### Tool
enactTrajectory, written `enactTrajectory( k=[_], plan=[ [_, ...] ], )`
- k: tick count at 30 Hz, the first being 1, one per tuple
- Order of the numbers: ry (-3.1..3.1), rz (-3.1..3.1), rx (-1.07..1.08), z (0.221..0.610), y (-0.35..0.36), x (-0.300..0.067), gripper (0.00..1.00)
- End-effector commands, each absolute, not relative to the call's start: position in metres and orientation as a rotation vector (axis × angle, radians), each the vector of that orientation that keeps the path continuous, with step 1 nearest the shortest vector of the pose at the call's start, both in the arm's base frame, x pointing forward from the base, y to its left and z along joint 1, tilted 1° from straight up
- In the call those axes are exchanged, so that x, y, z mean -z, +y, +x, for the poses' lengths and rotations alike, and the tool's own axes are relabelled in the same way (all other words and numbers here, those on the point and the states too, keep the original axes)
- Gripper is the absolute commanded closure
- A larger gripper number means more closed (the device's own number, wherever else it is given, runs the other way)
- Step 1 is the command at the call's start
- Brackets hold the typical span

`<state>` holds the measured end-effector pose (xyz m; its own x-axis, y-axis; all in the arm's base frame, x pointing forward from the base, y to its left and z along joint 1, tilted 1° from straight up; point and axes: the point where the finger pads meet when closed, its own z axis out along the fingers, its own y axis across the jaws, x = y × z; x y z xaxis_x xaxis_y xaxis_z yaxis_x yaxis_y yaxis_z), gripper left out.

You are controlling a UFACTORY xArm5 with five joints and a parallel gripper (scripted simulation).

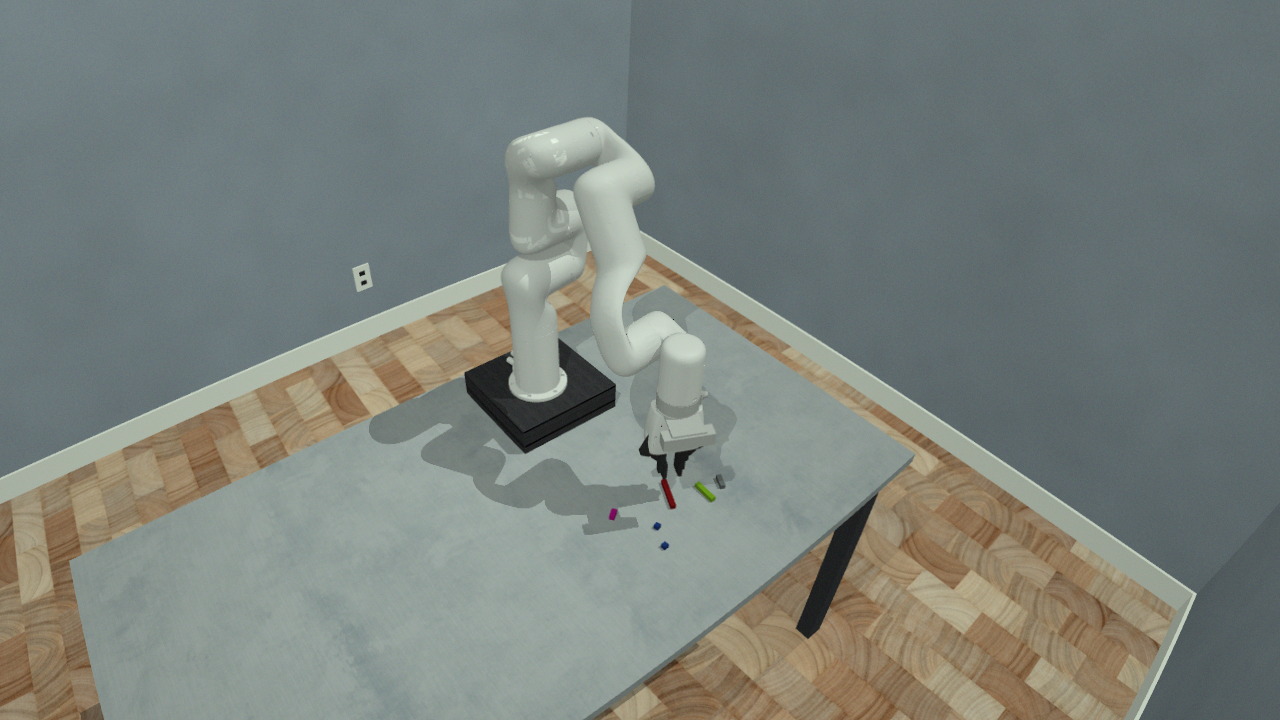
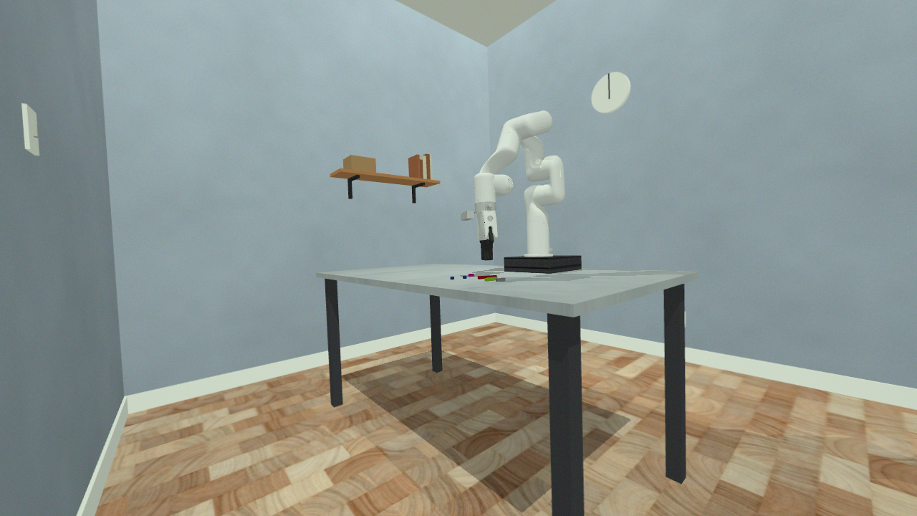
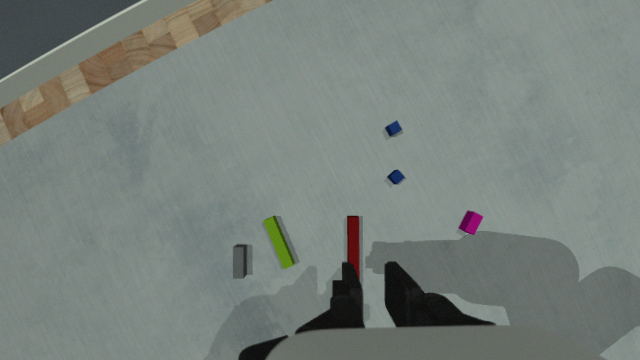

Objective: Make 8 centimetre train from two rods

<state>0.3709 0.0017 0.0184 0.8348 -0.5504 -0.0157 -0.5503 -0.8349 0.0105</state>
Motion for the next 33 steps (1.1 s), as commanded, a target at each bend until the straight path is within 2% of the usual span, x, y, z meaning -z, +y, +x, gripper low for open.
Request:
enactTrajectory(
  k=[1,33],
  plan=[
    [-0.901,3.005,0.023,0.372,0.002,-0.018,0.76],
    [-0.901,3.005,0.023,0.372,0.002,0.02,0.76]
  ],
)
